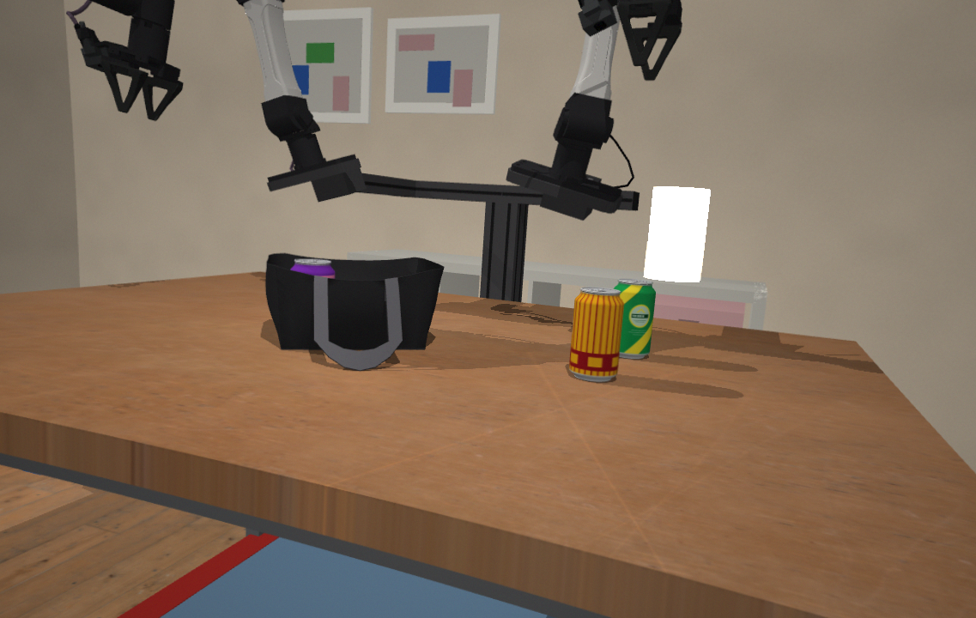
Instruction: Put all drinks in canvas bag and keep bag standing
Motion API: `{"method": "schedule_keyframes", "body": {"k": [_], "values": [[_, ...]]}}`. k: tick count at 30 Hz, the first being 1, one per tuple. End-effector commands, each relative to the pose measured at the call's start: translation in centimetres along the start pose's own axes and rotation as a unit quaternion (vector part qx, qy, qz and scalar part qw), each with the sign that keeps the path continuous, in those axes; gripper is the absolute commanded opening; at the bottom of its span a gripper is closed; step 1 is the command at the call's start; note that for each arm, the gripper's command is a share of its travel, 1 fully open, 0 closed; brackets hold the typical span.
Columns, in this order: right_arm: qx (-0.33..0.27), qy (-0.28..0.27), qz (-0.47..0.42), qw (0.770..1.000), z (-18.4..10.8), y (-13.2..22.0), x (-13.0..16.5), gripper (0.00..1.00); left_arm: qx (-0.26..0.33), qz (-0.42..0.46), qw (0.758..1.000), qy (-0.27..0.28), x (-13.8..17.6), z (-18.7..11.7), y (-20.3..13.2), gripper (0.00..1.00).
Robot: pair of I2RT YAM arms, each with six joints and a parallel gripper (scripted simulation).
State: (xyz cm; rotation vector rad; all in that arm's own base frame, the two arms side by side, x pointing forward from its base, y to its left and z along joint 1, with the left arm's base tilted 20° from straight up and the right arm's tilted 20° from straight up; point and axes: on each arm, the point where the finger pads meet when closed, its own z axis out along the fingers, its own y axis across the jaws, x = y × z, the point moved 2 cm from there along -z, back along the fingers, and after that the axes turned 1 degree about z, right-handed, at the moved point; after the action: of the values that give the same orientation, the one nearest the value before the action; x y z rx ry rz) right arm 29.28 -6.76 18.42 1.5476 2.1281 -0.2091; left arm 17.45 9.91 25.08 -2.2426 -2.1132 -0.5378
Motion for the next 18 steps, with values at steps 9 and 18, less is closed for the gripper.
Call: {"method": "schedule_keyframes", "body": {"k": [9, 18], "values": [[0.02, 0.119, 0.094, 0.988, -7.8, -9.2, -1.7, 0.86, -0.028, -0.008, 1.0, 0.01, 0.2, -0.8, 0.5, 1.0], [0.006, 0.092, 0.138, 0.986, -9.2, -10.8, -3.2, 0.86, -0.028, -0.008, 1.0, 0.01, 0.2, -0.8, 0.5, 1.0]]}}
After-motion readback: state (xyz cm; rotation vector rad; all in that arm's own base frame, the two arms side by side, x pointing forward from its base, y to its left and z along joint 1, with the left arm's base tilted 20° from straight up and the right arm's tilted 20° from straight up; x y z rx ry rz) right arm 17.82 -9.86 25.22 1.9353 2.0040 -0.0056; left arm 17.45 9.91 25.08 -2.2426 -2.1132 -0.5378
